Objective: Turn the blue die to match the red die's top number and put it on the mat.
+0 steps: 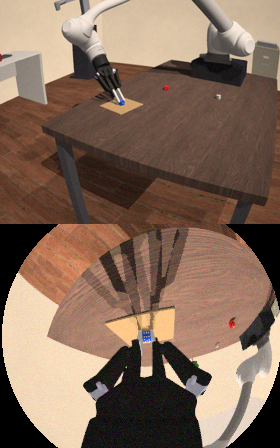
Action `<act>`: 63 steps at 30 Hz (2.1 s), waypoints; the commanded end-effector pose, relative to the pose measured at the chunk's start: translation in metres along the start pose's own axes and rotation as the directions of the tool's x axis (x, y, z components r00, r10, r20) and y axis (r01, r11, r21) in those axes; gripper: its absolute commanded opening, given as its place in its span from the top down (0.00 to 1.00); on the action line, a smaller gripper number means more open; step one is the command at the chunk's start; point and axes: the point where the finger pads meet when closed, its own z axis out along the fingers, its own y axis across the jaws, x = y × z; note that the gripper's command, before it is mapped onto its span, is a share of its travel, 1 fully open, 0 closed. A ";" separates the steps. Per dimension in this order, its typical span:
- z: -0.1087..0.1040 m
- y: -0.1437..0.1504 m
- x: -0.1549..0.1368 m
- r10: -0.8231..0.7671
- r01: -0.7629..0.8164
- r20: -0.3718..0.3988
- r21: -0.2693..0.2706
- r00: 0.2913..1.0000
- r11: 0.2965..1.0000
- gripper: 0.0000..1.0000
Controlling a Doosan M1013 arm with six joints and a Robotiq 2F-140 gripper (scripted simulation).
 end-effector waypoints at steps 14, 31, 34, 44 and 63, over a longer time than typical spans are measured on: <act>0.002 -0.001 0.002 0.002 -0.002 0.003 0.008 1.000 1.000 0.82; 0.002 -0.001 0.002 0.002 -0.002 0.003 0.008 1.000 1.000 0.82; 0.002 -0.001 0.002 0.002 -0.002 0.003 0.008 1.000 1.000 0.82; 0.002 -0.001 0.002 0.002 -0.002 0.003 0.008 1.000 1.000 0.75; 0.002 -0.001 0.002 0.002 -0.002 0.003 0.008 1.000 1.000 0.60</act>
